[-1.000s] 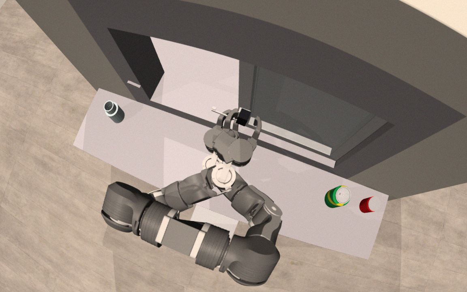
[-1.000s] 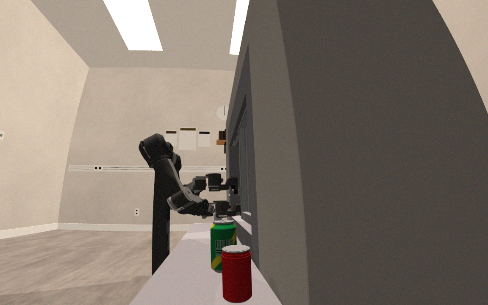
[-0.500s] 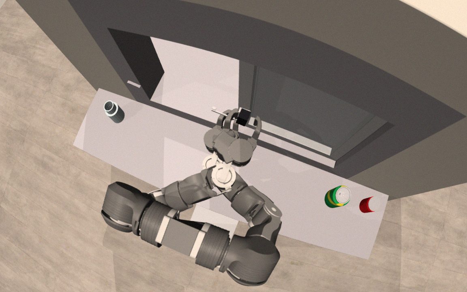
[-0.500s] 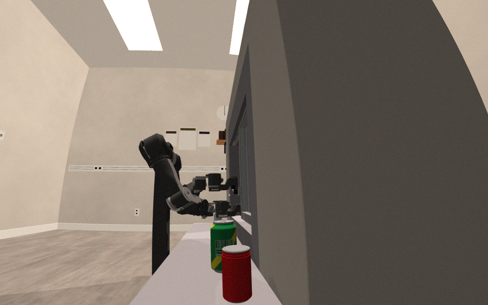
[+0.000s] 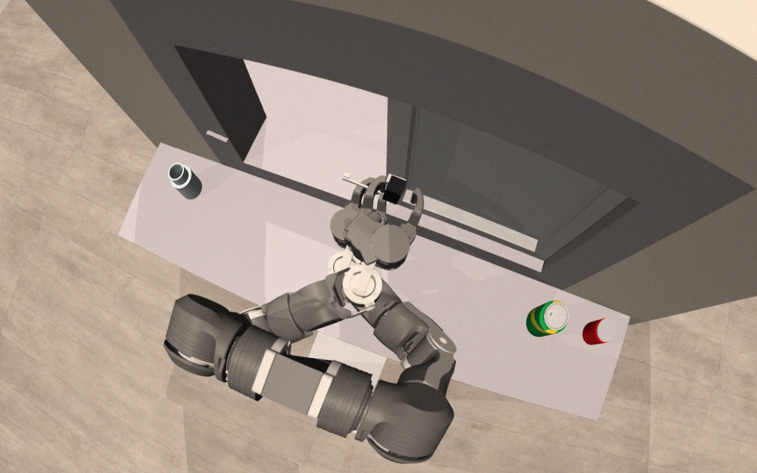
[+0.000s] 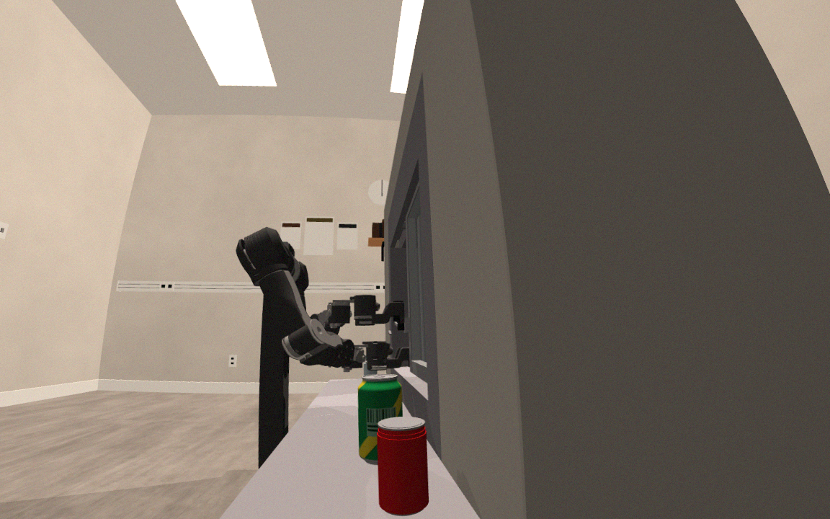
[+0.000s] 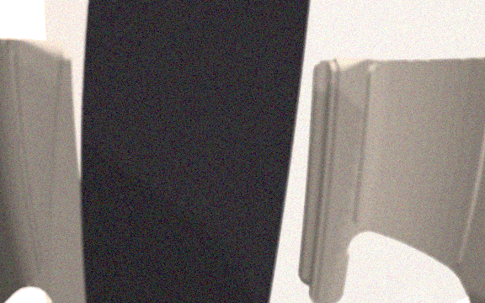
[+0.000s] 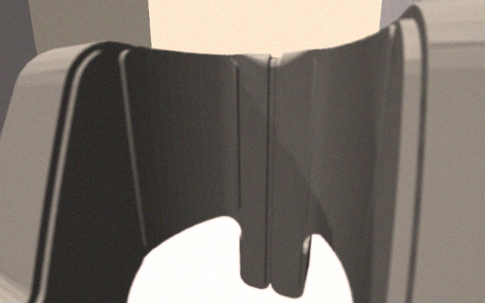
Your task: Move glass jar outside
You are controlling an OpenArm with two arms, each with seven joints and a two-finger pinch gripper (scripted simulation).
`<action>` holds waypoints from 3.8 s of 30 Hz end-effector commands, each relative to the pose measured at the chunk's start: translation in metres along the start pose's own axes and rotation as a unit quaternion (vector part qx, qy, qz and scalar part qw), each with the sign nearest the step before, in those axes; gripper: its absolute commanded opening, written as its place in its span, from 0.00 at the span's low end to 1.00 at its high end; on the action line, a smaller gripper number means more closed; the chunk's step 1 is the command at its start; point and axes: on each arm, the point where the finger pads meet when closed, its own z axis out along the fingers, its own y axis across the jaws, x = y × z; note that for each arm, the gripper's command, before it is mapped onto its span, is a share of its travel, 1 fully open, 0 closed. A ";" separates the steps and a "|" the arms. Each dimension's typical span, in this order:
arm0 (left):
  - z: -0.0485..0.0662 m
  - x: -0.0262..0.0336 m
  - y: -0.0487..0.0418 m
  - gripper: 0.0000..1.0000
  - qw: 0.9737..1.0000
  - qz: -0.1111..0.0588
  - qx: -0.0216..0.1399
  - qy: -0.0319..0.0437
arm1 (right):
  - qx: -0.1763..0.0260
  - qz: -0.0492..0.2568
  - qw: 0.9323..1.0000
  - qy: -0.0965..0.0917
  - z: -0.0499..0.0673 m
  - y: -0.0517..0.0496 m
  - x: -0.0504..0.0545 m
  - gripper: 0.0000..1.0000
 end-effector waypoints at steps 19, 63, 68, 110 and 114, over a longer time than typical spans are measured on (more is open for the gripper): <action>-0.005 0.0000 -0.0292 0.30 1.000 -0.008 -0.004 -0.004 | 0.001 0.000 1.000 0.002 0.000 0.000 0.002 0.00; -0.052 -0.0027 -0.1130 0.30 1.000 -0.009 -0.006 -0.005 | 0.001 0.000 1.000 0.003 -0.001 0.007 0.002 0.00; -0.053 -0.0052 -0.1161 0.30 1.000 -0.007 -0.002 -0.009 | 0.011 0.000 1.000 0.004 -0.004 0.002 0.002 0.00; -0.081 -0.0465 -0.2076 0.30 0.991 -0.033 0.106 -0.069 | 0.004 0.001 1.000 0.003 -0.002 0.006 0.002 0.00; -0.084 -0.0501 -0.2168 0.30 0.990 -0.037 0.117 -0.074 | 0.001 0.001 1.000 0.003 -0.001 0.007 0.002 0.00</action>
